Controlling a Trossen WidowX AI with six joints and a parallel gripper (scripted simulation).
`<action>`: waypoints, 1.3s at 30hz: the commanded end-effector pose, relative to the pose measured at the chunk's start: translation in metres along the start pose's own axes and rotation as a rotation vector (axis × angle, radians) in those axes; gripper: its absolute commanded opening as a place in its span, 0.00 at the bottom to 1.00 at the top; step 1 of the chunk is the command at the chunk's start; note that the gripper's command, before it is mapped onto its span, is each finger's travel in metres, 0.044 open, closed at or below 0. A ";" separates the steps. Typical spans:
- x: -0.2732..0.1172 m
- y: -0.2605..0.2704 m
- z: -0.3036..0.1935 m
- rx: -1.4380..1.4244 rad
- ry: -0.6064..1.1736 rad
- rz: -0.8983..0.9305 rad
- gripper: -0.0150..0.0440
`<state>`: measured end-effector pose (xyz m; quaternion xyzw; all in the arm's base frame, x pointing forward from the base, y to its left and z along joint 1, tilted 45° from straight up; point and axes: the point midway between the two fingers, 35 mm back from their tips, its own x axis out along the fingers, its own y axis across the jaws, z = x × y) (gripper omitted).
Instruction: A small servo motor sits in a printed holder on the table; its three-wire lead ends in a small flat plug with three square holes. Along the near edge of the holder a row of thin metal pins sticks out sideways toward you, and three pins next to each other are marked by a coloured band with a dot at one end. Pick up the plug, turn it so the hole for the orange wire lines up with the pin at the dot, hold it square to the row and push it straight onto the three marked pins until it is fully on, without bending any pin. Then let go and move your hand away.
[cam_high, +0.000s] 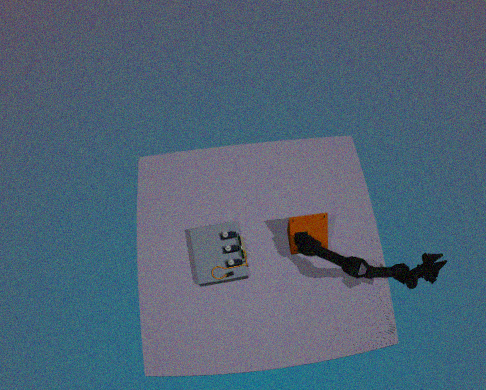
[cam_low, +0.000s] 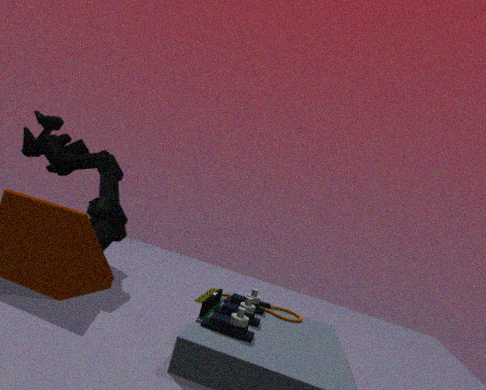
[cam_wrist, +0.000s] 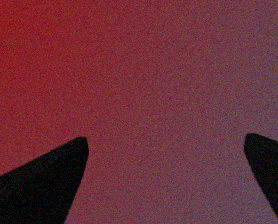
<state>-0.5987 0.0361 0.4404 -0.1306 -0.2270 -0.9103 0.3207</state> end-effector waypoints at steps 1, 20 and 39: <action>0.000 0.000 0.001 -0.001 -0.001 -0.001 0.89; -0.044 -0.029 0.046 -0.074 -0.053 -0.127 0.45; -0.074 -0.041 0.078 -0.121 -0.092 -0.205 0.45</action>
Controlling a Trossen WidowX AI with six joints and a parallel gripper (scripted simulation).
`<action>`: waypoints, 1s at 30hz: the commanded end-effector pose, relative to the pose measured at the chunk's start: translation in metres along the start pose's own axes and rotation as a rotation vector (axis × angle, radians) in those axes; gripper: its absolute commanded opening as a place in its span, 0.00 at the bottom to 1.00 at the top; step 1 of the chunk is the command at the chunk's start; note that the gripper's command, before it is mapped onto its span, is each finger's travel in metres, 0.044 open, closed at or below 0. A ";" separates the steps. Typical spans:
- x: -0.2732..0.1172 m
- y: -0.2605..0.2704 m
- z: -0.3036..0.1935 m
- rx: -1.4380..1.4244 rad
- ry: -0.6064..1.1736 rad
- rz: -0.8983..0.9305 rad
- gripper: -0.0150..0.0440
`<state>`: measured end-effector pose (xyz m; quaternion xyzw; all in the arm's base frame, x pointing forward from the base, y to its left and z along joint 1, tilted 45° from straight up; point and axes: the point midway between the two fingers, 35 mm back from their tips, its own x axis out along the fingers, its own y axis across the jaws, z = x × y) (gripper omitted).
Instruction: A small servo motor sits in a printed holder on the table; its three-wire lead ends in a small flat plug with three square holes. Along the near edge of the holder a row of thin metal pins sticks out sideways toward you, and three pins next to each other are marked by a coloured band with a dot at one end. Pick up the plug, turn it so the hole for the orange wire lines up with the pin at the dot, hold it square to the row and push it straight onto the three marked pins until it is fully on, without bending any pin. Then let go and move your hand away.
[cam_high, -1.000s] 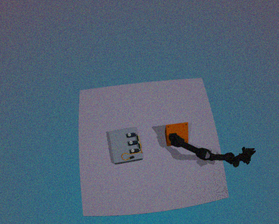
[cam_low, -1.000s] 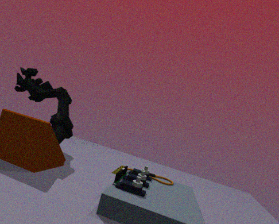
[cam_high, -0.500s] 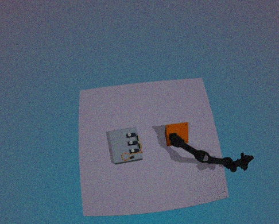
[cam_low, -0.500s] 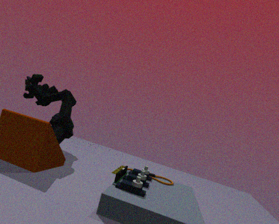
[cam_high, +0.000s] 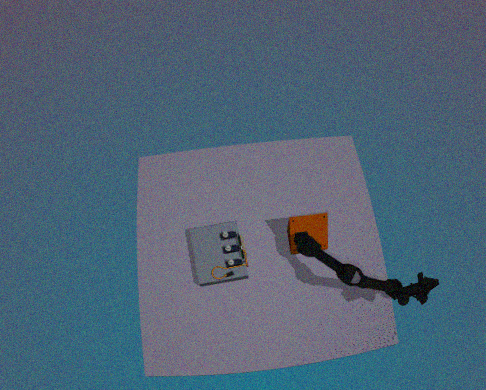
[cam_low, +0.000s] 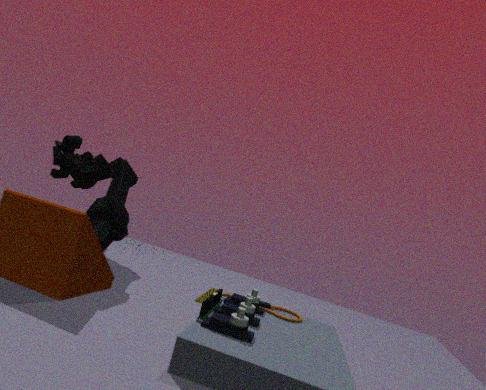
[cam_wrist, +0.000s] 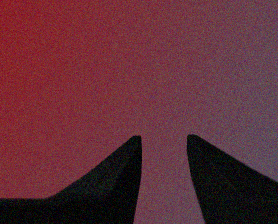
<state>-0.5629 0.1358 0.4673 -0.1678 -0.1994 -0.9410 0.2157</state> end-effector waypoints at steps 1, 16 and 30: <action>-0.006 -0.006 0.003 -0.008 -0.003 -0.023 0.45; -0.038 -0.032 0.036 -0.052 -0.038 -0.120 0.45; -0.066 -0.045 0.064 -0.103 -0.064 -0.192 0.45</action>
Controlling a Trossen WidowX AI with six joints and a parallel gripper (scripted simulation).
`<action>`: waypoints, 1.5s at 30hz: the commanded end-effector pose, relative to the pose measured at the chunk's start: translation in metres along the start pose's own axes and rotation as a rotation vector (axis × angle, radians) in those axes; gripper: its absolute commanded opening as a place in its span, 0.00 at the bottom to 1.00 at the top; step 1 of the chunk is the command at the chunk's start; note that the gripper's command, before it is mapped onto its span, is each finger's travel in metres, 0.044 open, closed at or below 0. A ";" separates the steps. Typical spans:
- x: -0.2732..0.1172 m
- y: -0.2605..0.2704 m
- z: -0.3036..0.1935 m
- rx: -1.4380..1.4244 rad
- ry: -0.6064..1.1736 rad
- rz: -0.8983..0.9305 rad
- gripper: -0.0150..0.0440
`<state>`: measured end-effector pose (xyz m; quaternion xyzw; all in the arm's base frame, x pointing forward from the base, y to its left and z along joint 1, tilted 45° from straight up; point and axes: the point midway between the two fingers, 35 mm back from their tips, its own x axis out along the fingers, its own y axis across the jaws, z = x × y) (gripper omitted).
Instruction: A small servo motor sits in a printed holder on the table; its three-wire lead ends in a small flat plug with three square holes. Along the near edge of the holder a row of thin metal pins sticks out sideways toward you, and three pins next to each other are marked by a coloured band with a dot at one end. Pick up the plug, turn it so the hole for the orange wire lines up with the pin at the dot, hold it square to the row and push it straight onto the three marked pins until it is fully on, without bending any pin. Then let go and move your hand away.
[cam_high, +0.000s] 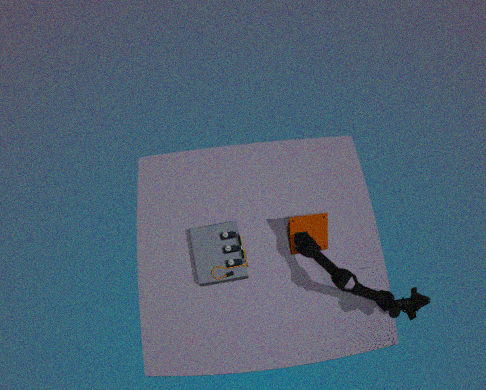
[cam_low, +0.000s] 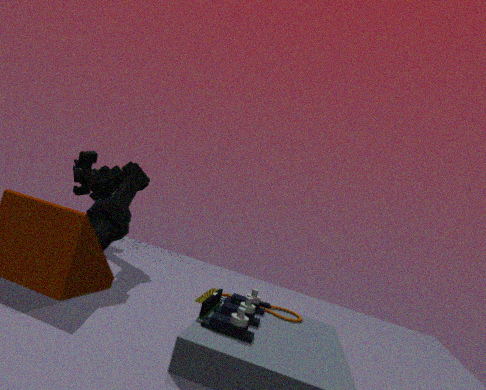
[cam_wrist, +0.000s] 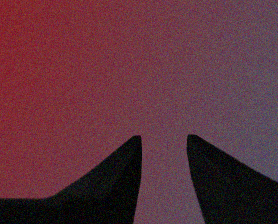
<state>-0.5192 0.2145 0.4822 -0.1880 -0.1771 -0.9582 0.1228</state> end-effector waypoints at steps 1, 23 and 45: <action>-0.009 -0.009 0.007 -0.018 -0.007 -0.032 0.45; -0.064 -0.051 0.058 -0.125 -0.063 -0.202 0.45; -0.151 -0.090 0.118 -0.228 -0.126 -0.438 0.45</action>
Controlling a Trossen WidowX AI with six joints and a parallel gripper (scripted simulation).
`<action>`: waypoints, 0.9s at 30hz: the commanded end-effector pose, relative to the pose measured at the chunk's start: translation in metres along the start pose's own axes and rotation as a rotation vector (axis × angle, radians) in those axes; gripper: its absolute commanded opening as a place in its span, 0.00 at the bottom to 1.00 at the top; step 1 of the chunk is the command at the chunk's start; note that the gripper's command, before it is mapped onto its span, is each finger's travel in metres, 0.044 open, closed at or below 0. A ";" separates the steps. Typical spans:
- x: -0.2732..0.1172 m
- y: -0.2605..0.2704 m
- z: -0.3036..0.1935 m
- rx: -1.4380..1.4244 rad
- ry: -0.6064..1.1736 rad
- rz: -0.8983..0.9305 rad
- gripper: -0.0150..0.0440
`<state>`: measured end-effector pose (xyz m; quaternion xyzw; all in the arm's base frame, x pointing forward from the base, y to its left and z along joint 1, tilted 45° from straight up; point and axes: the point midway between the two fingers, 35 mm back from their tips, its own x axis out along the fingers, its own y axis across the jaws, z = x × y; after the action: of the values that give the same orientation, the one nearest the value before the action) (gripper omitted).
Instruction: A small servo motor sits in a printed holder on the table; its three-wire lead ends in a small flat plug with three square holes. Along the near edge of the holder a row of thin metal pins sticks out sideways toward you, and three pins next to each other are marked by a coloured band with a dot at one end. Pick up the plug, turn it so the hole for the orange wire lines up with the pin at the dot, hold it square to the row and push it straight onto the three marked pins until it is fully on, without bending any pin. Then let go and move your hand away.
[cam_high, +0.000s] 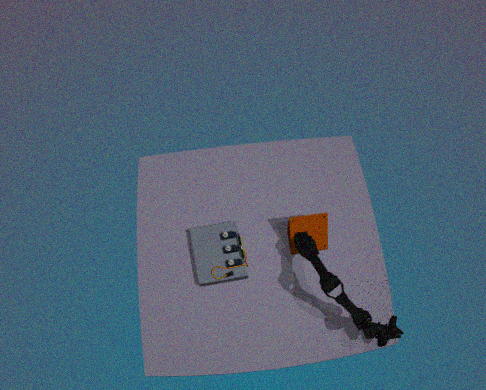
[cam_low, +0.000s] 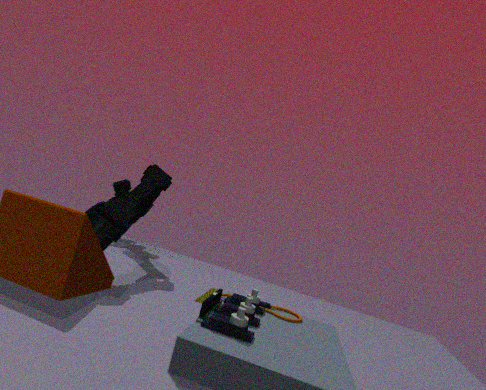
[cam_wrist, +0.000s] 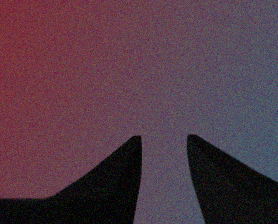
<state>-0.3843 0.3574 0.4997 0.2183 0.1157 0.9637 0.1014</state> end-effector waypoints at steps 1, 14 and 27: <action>-0.012 -0.015 0.008 -0.022 -0.007 -0.048 0.45; -0.051 -0.052 0.039 -0.087 -0.040 -0.184 0.45; -0.080 -0.072 0.059 -0.134 -0.063 -0.276 0.45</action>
<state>-0.2856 0.4129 0.5028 0.2249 0.0789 0.9419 0.2368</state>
